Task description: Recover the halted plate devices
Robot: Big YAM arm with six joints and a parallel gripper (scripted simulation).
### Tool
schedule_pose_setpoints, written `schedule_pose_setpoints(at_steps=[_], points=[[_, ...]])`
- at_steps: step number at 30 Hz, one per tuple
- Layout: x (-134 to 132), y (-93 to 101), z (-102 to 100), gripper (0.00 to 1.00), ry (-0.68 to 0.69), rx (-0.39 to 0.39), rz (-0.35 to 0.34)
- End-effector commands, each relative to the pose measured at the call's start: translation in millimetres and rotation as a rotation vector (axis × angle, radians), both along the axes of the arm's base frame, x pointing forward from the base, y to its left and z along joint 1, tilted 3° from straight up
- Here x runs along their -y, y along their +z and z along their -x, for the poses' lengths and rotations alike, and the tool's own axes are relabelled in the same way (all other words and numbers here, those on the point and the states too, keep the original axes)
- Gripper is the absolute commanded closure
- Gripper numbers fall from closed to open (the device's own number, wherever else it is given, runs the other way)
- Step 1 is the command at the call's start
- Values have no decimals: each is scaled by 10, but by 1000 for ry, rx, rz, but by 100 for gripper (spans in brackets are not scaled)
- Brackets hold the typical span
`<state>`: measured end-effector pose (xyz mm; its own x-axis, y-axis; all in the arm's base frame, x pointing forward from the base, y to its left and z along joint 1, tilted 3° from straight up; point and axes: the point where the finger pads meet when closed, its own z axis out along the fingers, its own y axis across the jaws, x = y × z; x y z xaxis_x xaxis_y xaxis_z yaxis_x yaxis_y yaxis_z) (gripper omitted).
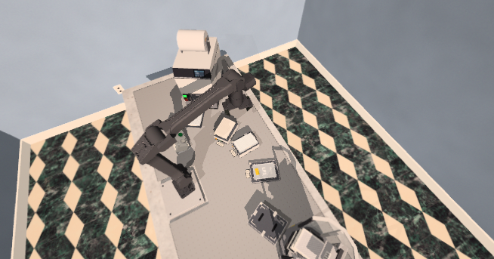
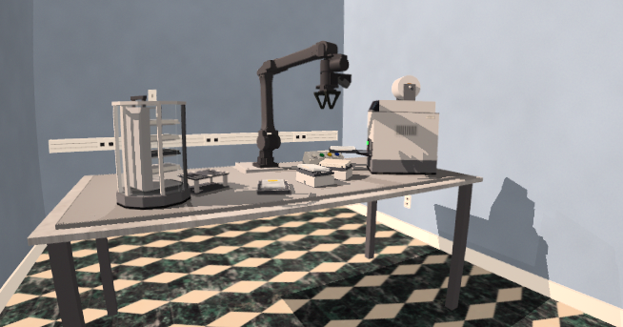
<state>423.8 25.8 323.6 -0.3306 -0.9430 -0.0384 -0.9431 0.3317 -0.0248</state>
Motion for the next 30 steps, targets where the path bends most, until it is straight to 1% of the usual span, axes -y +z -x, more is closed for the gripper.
schedule_pose_setpoints(at_steps=[1,6,9,10,20,21,30], points=[[33,3,-8,0,109,10,5],[33,3,-8,0,219,13,9],[34,3,-8,0,219,13,9],[5,127,-48,0,214,40,10],[5,127,-48,0,214,40,10],[30,-6,-20,0,219,25,10],[4,-173,-8,0,217,36,10]])
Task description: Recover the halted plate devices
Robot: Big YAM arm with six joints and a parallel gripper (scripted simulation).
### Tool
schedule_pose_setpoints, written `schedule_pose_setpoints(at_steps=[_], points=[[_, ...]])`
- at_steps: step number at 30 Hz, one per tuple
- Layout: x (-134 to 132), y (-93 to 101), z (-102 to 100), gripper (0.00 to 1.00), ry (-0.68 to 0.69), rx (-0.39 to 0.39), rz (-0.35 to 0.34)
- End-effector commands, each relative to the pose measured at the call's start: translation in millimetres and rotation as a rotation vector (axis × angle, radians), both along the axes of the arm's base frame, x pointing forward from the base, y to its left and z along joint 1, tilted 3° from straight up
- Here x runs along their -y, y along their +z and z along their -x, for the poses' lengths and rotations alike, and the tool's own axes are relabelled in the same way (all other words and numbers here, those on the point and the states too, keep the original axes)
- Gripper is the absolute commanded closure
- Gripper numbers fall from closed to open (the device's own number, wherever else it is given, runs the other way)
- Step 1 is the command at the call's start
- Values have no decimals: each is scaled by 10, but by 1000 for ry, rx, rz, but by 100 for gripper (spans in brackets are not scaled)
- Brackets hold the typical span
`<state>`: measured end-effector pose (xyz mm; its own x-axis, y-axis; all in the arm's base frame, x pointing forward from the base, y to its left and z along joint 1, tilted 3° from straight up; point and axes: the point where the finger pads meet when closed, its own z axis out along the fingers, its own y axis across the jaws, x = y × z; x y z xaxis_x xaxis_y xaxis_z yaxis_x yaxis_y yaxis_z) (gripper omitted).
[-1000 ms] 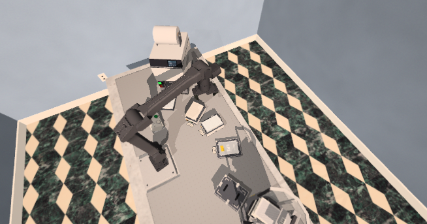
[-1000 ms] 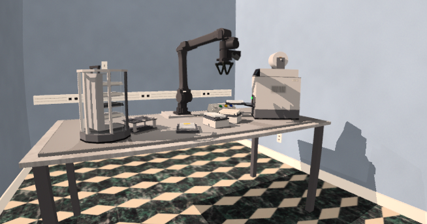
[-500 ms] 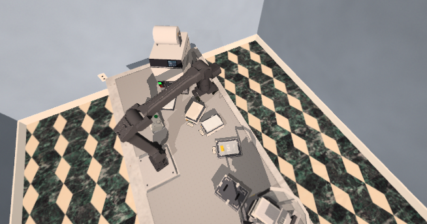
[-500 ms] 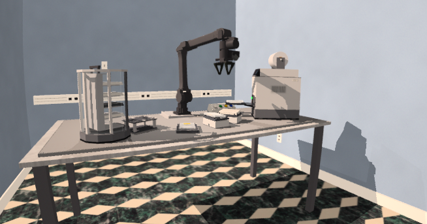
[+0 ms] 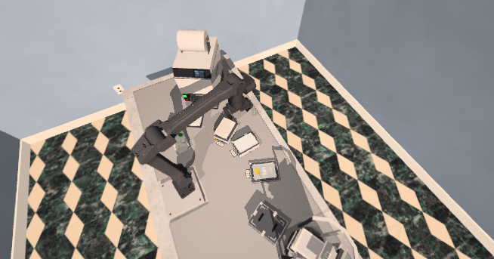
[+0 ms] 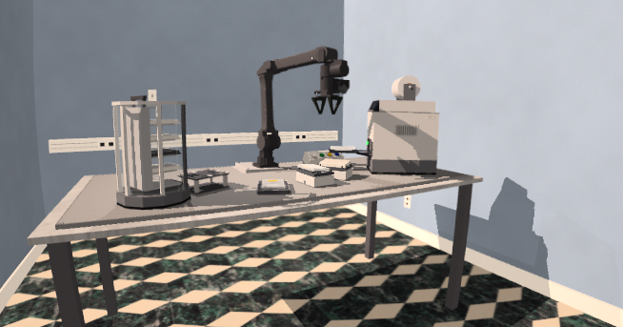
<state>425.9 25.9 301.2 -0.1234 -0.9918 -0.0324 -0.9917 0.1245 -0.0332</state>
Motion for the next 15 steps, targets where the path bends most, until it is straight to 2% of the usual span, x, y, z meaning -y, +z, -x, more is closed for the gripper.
schedule_pose_setpoints(at_steps=[1,15], points=[[5,51,13,0,4,29,-1],[-44,-410,-33,0,4,8,0]])
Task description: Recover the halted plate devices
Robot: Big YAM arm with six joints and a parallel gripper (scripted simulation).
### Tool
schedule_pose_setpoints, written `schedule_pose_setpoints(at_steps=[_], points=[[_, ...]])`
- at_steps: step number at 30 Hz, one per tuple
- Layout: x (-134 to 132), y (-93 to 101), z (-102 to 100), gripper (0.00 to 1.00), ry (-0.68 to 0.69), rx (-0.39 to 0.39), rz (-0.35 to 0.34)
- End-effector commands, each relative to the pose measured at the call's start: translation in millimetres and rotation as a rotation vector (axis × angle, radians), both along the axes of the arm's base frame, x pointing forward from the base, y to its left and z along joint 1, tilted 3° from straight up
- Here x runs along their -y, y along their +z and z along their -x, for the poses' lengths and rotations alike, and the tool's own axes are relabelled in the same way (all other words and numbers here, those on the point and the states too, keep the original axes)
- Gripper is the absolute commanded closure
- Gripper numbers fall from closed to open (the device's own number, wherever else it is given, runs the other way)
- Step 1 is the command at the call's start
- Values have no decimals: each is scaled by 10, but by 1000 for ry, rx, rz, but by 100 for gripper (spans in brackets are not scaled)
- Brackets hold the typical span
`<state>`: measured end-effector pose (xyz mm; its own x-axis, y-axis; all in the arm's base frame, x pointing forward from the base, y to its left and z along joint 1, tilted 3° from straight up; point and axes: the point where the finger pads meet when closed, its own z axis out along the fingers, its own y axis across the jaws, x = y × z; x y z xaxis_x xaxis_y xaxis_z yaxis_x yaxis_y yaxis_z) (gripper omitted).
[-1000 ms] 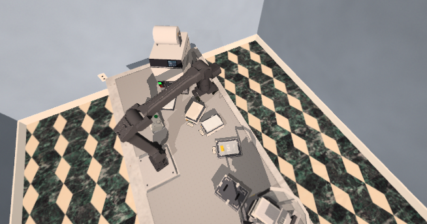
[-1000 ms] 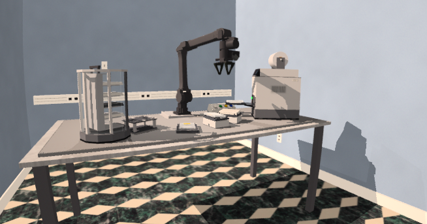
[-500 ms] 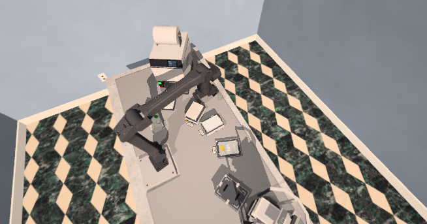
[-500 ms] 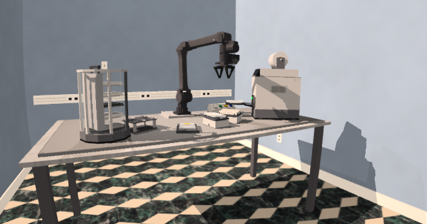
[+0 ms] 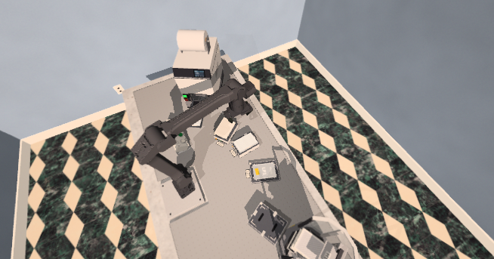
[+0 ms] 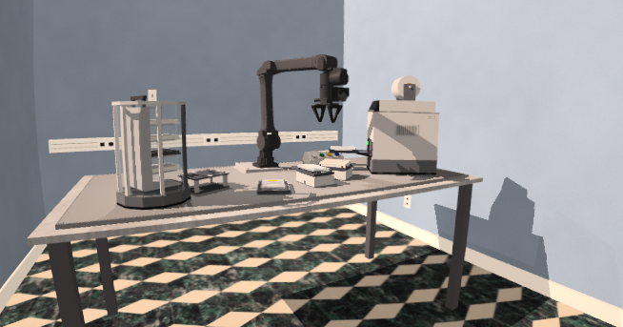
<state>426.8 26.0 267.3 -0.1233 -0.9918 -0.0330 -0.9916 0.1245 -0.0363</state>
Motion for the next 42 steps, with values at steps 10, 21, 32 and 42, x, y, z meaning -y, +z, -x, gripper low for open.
schedule_pose_setpoints(at_steps=[10,21,32,42], points=[[-64,-325,-40,0,5,-6,1],[-70,-520,-36,0,6,5,0],[-79,-860,-51,0,5,-6,1],[-84,-1073,-55,0,5,-6,1]])
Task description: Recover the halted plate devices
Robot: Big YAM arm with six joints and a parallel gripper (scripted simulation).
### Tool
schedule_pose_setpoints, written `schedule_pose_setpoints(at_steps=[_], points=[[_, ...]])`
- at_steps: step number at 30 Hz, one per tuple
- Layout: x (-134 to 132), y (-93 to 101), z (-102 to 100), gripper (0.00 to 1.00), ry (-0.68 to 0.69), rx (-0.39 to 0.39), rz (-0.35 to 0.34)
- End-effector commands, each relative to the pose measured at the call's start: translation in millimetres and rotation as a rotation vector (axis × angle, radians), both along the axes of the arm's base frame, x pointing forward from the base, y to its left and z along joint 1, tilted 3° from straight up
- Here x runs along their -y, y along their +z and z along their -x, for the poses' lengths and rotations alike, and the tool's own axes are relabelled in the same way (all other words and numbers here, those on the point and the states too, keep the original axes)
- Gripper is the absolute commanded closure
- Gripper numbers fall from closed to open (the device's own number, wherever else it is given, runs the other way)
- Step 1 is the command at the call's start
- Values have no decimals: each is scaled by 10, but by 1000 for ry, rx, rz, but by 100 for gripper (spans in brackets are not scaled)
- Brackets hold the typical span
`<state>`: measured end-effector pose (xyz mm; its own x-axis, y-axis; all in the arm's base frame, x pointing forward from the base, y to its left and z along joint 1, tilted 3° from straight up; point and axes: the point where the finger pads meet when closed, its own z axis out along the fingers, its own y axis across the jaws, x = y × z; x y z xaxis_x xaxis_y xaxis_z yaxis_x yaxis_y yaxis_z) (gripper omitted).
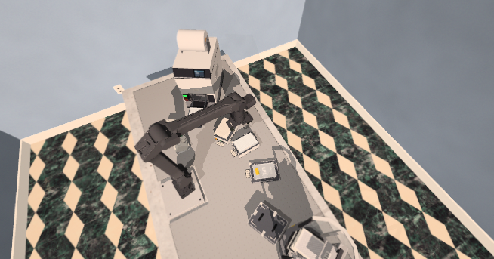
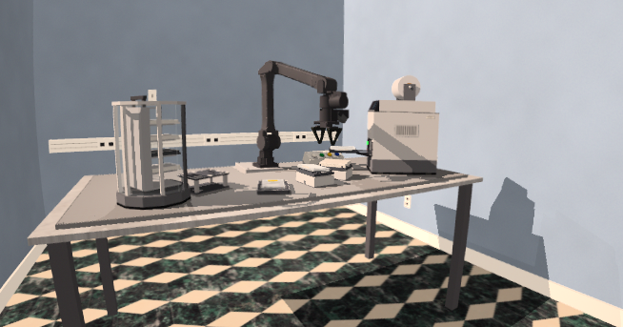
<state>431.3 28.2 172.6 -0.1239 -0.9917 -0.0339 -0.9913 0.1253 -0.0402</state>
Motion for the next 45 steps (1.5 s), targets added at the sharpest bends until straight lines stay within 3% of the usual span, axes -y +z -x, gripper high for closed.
schedule_pose_setpoints(at_steps=[1,3,4,45], points=[[-63,-154,-11,0,6,-10,2],[-64,-201,-12,0,6,-10,2],[-20,-16,-83,0,1,25,-1],[-20,-16,-83,0,1,25,-1]])
